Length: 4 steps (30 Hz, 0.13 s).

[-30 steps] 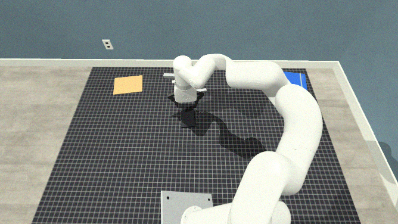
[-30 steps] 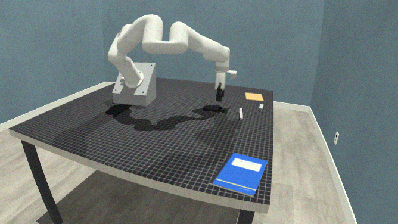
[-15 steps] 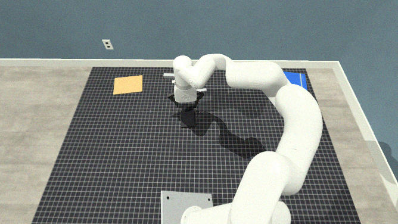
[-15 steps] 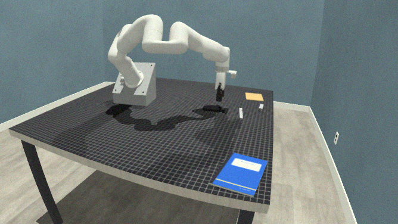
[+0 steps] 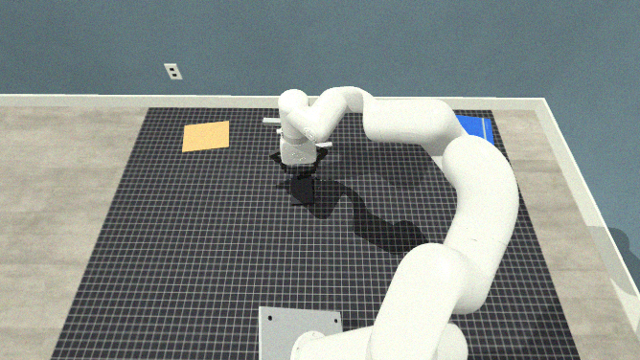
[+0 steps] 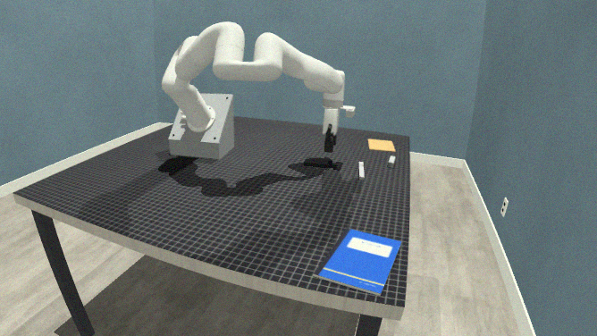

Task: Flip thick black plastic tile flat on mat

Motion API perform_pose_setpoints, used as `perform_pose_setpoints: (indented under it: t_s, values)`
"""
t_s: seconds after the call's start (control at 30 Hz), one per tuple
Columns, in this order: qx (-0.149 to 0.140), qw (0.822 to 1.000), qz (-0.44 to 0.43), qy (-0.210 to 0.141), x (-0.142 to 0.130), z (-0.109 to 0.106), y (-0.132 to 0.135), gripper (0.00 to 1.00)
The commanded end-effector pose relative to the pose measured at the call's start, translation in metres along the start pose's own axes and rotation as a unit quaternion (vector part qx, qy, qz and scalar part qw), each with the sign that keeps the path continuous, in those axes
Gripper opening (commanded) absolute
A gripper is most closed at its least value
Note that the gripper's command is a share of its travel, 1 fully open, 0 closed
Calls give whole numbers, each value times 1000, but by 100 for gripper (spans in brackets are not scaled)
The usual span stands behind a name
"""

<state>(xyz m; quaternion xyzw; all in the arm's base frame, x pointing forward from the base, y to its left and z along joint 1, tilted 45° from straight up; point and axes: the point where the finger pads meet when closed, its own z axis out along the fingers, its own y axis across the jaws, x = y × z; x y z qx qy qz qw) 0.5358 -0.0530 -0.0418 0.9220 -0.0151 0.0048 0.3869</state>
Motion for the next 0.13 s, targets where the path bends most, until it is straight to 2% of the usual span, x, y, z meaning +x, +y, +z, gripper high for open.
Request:
perform_pose_setpoints:
  t_s: [0.0,0.1]
  values:
    - [1,1000,0,2,1,-2,-1,100]
    - [1,1000,0,2,1,-2,-1,100]
